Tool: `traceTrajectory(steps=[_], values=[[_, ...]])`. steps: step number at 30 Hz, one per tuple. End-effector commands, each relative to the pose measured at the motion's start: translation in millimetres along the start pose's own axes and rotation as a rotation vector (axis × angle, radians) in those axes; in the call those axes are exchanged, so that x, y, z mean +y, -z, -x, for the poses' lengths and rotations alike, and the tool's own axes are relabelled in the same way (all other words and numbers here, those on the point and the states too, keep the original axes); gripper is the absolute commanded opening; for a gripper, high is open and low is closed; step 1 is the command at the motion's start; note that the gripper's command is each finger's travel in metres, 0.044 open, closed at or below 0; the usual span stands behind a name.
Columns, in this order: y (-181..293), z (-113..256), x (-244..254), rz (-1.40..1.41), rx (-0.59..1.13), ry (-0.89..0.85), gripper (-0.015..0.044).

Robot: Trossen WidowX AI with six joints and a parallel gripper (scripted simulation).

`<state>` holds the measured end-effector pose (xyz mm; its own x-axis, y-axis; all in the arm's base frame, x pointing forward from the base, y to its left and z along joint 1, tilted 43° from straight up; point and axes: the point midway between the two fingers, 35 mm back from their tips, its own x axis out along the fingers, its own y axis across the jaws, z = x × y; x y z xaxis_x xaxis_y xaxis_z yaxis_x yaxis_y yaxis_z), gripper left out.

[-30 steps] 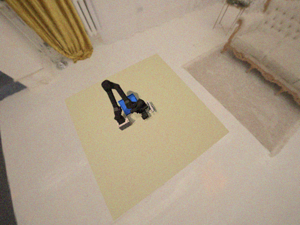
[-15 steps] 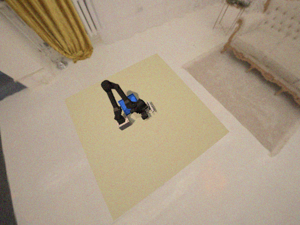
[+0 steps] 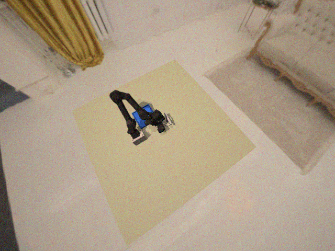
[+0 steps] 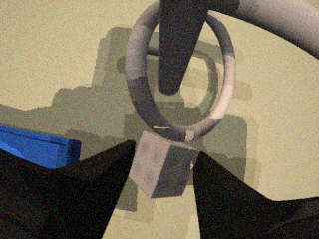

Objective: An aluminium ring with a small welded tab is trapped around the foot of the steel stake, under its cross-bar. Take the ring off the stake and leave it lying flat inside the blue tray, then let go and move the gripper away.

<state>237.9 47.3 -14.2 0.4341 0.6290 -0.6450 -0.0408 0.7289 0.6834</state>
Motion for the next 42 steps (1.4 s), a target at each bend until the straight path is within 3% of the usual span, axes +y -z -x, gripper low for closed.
traceTrajectory(steps=[1, 42], values=[[-5, 2, 0, 0.004, 0.005, 0.005, 0.0], [-26, 17, 19, 0.041, 0.287, 0.105, 0.0]])
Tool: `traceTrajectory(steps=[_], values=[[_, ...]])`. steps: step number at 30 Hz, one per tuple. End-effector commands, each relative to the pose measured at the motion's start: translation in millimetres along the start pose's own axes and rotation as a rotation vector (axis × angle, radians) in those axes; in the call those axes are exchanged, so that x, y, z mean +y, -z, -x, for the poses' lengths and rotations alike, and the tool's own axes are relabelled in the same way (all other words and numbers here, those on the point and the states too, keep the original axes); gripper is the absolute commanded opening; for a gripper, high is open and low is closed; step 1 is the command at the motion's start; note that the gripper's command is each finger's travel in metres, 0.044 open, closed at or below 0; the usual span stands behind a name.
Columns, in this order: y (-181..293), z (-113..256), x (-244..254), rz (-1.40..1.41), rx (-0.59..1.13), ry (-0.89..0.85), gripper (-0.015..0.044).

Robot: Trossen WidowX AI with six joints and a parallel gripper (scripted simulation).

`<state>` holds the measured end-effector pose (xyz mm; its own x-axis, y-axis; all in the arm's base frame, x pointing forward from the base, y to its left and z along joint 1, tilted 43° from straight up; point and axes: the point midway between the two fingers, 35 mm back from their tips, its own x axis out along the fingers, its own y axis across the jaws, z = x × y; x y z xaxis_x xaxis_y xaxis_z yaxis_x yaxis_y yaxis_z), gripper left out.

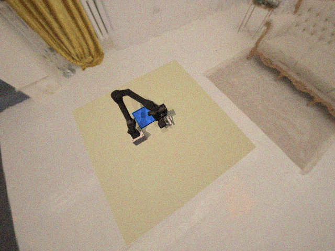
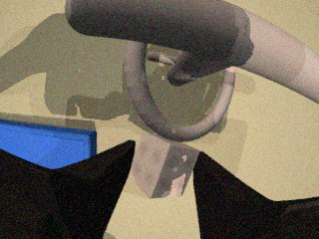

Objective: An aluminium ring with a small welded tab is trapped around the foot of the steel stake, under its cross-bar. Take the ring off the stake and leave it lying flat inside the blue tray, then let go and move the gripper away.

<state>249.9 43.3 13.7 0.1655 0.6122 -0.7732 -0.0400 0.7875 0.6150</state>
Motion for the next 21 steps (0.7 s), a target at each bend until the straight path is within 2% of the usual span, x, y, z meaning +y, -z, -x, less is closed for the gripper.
traceTrajectory(steps=[1, 21], values=[[-4, 4, 4, 0.013, 0.0, 0.025, 0.0], [-6, 12, 14, 0.029, 0.003, 0.097, 0.0]])
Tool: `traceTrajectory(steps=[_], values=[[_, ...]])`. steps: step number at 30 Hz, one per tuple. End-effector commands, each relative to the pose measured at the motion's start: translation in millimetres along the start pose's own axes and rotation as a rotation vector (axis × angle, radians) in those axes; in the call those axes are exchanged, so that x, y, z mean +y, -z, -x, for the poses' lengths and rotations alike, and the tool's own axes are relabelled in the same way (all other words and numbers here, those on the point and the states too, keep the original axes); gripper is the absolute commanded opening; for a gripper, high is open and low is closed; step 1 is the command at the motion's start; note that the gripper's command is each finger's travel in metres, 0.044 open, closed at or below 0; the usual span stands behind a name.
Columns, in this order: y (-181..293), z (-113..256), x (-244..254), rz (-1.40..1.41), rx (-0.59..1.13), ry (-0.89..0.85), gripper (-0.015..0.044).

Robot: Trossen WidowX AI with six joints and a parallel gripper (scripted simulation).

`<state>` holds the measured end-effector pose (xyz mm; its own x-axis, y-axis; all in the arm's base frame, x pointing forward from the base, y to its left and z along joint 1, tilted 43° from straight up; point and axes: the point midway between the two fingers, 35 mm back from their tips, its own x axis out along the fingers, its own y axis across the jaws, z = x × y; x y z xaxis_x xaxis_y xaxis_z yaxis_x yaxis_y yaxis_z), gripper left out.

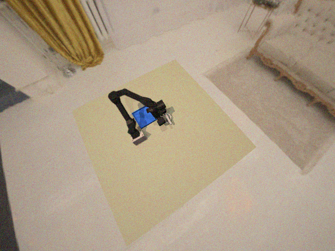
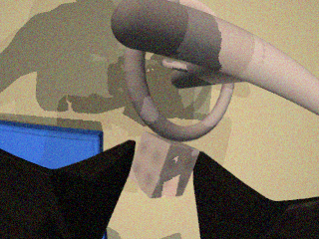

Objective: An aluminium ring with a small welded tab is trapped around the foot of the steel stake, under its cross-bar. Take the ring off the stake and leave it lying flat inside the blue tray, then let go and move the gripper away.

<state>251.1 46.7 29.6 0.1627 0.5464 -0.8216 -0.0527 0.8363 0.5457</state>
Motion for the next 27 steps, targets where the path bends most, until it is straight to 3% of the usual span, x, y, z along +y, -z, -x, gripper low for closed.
traceTrajectory(steps=[1, 27], values=[[-3, 3, 1, 0.003, -0.003, 0.017, 0.0], [-6, 15, 12, 0.012, -0.012, 0.062, 0.0]])
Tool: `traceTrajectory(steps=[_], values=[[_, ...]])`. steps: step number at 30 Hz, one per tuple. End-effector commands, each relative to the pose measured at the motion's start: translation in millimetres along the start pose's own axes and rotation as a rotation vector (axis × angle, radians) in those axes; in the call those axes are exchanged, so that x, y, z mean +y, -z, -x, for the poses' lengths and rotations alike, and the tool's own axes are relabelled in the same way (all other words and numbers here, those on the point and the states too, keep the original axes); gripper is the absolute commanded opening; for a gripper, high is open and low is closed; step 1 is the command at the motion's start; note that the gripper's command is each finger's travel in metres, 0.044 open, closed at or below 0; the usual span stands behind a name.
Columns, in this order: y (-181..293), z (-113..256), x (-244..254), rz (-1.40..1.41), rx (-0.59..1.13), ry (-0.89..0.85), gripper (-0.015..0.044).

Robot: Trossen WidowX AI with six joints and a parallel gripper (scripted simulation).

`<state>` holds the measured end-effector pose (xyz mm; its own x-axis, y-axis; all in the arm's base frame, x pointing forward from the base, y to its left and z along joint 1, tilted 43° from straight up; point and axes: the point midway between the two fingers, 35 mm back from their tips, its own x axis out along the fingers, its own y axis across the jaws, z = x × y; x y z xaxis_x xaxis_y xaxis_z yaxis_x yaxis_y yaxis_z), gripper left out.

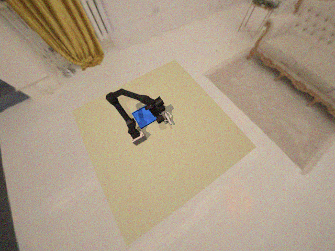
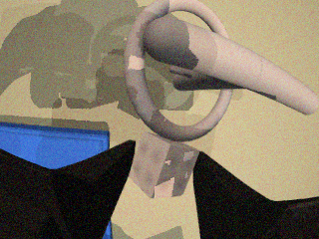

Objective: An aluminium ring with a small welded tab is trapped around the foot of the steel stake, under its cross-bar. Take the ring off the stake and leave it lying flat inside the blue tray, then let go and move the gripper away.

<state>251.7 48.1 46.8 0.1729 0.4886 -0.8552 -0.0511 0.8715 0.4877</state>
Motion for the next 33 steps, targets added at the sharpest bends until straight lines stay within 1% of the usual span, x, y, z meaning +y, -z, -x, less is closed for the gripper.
traceTrajectory(steps=[1, 16, 24, 33], values=[[-2, 2, 1, 0.002, -0.005, -0.004, 0.0], [-4, 9, 1, 0.014, -0.003, 0.046, 0.0], [-5, 15, -2, 0.002, -0.005, -0.003, 0.0], [-6, 16, -3, 0.001, -0.005, -0.009, 0.0]])
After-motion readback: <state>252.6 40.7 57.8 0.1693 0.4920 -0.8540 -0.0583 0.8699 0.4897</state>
